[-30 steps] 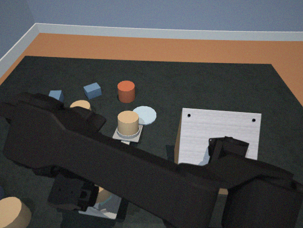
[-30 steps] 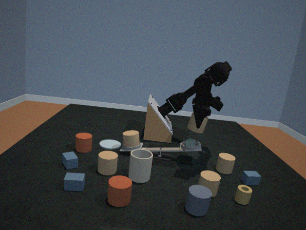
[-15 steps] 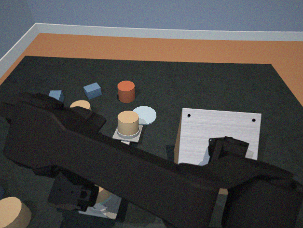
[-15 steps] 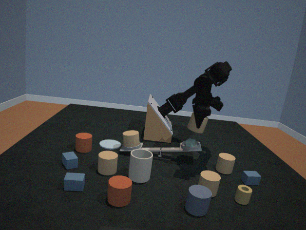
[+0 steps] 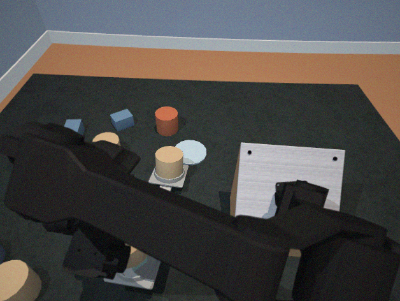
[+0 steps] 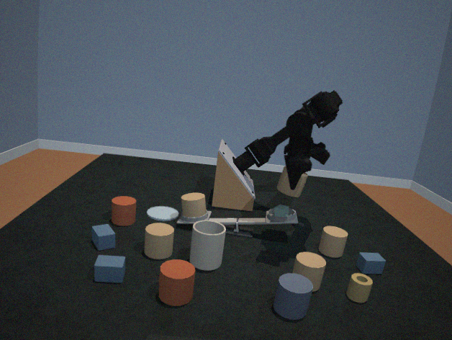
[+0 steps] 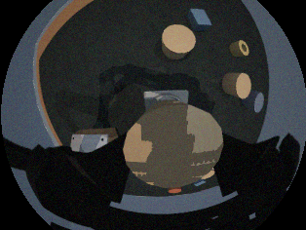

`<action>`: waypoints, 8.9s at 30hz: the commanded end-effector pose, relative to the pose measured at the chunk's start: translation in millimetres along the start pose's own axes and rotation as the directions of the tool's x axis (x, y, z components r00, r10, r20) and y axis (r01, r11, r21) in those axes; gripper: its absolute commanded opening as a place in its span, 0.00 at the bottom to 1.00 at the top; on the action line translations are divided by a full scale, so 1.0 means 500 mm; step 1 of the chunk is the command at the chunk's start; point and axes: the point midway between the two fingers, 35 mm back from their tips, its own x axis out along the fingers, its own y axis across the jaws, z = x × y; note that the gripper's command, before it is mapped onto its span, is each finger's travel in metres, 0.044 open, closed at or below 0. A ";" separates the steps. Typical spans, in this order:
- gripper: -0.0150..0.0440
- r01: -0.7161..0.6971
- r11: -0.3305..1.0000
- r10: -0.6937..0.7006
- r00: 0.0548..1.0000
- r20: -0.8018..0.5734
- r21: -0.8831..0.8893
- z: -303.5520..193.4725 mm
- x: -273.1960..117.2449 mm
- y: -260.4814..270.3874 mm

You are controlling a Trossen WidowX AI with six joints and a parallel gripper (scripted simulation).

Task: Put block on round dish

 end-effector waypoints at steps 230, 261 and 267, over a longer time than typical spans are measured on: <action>0.25 0.041 0.780 -0.018 0.999 -0.044 0.624 -0.638 0.108 -0.004; 0.25 0.024 0.796 -0.016 1.000 -0.019 0.605 -0.763 0.272 0.068; 0.25 0.024 0.796 -0.016 1.000 -0.019 0.605 -0.764 0.291 0.068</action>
